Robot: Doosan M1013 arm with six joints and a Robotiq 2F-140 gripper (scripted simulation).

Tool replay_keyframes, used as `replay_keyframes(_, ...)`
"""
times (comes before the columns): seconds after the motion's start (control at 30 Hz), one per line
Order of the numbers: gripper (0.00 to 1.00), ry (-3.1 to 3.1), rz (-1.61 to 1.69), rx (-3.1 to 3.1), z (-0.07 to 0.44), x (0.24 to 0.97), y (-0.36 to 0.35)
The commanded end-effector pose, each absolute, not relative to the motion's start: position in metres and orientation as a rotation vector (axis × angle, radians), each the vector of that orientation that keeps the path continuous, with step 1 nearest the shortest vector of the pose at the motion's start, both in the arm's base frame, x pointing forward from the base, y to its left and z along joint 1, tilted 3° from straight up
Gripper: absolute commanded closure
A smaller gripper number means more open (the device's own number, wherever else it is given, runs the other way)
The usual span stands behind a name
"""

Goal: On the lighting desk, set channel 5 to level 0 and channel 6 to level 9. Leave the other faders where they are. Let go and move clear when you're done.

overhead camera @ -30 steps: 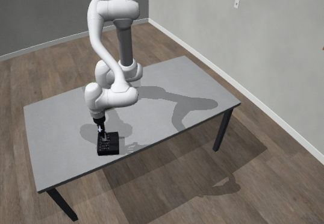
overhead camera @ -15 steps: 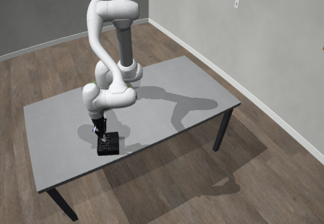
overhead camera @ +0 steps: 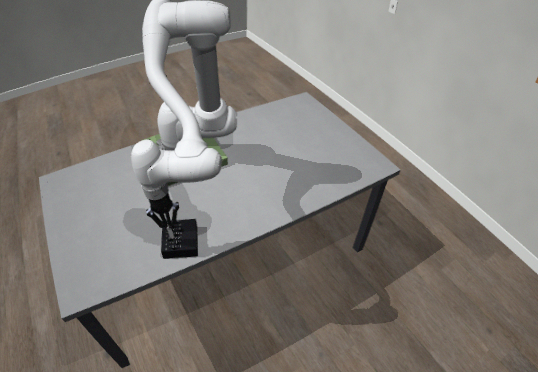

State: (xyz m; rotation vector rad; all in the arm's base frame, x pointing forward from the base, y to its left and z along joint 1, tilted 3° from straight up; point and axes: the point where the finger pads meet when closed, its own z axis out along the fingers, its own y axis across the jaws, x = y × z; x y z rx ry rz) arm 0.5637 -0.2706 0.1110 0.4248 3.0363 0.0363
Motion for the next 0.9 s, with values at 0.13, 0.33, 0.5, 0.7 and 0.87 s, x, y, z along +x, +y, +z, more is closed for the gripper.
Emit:
replay_keyframes(0.13,0.90,2.834,0.043,1.181,0.1106,0.5661,-0.2752)
replay_keyframes(0.33,0.90,2.617,0.074,1.602,0.1103,0.5677,-0.2786)
replay_keyframes(0.5,0.90,2.357,0.093,1.970,0.1101,0.5684,-0.2801)
replay_keyframes(0.7,0.90,1.995,0.089,2.351,0.1101,0.5686,-0.2806)
replay_keyframes(0.87,0.90,1.710,0.048,2.577,0.1101,0.5687,-0.2807)
